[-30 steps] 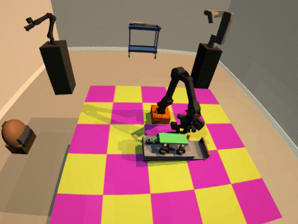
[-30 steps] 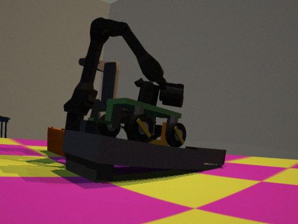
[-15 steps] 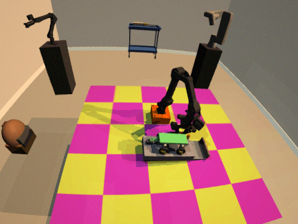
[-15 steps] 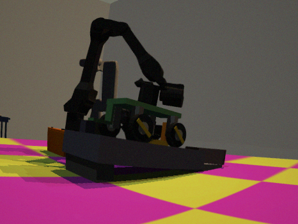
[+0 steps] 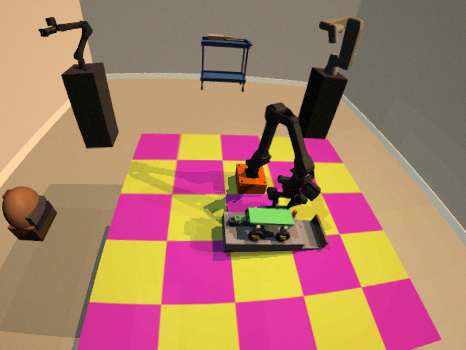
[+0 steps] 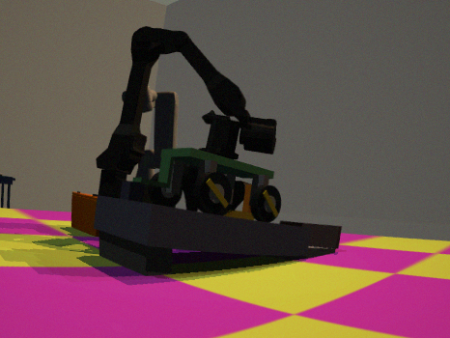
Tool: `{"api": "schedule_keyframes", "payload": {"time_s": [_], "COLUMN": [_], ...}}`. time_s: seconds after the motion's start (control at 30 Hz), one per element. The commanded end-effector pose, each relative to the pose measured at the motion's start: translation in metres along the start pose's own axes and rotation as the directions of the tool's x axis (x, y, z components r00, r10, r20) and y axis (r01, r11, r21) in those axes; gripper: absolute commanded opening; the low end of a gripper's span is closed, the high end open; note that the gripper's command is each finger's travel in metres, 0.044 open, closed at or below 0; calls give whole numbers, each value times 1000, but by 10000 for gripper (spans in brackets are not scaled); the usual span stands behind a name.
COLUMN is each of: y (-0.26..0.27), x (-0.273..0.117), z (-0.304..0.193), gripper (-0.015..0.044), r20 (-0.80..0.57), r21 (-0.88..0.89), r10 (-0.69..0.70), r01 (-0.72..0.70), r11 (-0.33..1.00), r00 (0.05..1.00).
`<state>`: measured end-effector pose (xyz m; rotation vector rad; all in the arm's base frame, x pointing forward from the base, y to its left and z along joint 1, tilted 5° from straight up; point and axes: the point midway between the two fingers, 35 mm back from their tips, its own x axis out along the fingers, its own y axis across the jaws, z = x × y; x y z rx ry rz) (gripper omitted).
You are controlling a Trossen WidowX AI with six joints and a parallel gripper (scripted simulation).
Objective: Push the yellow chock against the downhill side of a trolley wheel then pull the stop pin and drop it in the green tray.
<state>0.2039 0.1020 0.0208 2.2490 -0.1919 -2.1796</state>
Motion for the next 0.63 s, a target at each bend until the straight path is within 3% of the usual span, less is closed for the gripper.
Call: {"api": "schedule_keyframes", "payload": {"time_s": [0.0, 0.07, 0.6], "y": [0, 1, 6], "x": [-11, -19, -71], "z": [-2, -2, -6], "gripper": [392, 440, 440], "r20": [-7, -8, -8], "r21": [0, 0, 0], "r10": [-10, -10, -11], "r01": [10, 10, 11], "r11": [1000, 1000, 1000], "r00": [1000, 1000, 1000]}}
